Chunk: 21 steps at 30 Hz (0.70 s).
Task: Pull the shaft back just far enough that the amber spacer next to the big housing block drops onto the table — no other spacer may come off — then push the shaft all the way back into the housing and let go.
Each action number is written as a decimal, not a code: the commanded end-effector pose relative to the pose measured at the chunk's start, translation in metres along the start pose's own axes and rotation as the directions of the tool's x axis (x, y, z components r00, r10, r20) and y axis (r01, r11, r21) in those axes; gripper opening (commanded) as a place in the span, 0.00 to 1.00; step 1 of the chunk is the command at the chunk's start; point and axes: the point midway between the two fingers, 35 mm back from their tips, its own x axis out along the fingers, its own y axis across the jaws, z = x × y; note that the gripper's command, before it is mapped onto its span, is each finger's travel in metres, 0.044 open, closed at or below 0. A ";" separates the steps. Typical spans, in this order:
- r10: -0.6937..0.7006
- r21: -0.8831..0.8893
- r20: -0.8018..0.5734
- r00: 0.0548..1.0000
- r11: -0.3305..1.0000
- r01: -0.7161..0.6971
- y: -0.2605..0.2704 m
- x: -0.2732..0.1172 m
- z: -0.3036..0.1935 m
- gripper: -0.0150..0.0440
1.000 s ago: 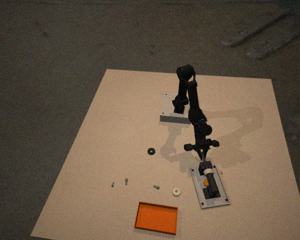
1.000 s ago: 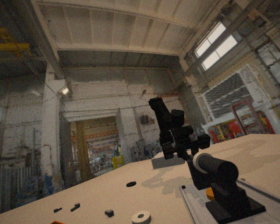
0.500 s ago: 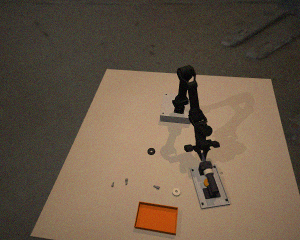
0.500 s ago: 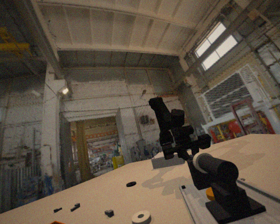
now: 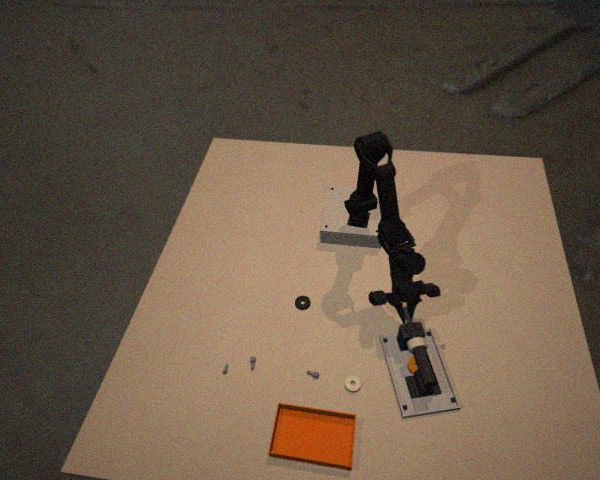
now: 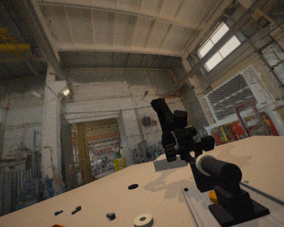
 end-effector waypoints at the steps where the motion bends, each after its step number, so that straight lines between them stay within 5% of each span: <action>1: 0.002 -0.002 0.004 1.000 1.000 -0.002 0.000 0.002 0.003 0.25; 21: 0.002 -0.002 0.005 1.000 1.000 -0.002 0.000 0.007 0.009 0.25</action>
